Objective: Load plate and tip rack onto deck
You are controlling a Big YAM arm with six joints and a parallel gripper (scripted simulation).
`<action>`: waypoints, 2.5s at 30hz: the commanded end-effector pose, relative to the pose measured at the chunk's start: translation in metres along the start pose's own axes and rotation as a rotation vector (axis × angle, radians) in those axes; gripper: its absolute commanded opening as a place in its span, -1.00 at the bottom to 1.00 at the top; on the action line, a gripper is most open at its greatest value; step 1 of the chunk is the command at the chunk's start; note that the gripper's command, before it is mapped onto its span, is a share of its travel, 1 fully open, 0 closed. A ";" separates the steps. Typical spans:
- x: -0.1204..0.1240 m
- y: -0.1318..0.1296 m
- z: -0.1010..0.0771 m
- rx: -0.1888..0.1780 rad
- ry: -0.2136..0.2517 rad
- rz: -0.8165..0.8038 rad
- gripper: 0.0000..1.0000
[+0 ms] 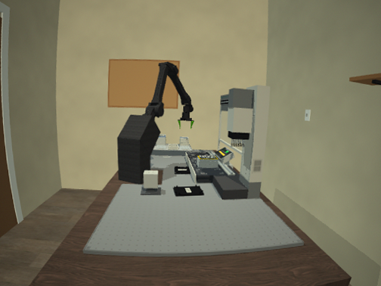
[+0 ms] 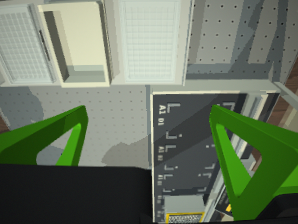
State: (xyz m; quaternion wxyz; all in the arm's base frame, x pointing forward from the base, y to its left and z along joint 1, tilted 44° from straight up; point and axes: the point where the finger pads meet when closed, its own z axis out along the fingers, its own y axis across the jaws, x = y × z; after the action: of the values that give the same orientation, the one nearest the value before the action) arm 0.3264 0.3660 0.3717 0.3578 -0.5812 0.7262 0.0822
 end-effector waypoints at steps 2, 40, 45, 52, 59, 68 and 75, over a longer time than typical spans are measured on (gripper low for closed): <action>-0.015 -0.003 -0.007 0.021 -0.048 -0.004 1.00; -0.022 -0.006 0.030 0.035 -0.075 0.000 1.00; -0.010 0.000 0.065 0.009 -0.027 0.002 1.00; -0.017 -0.003 0.066 0.020 -0.048 0.001 1.00; -0.010 0.000 0.086 0.009 -0.026 0.002 1.00; -0.017 -0.003 0.089 0.020 -0.048 0.001 1.00; -0.014 -0.003 0.107 0.014 -0.033 0.003 1.00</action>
State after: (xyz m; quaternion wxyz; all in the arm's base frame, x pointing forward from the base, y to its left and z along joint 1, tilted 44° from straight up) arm 0.3731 0.4247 0.2969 0.3616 -0.5810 0.7245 0.0823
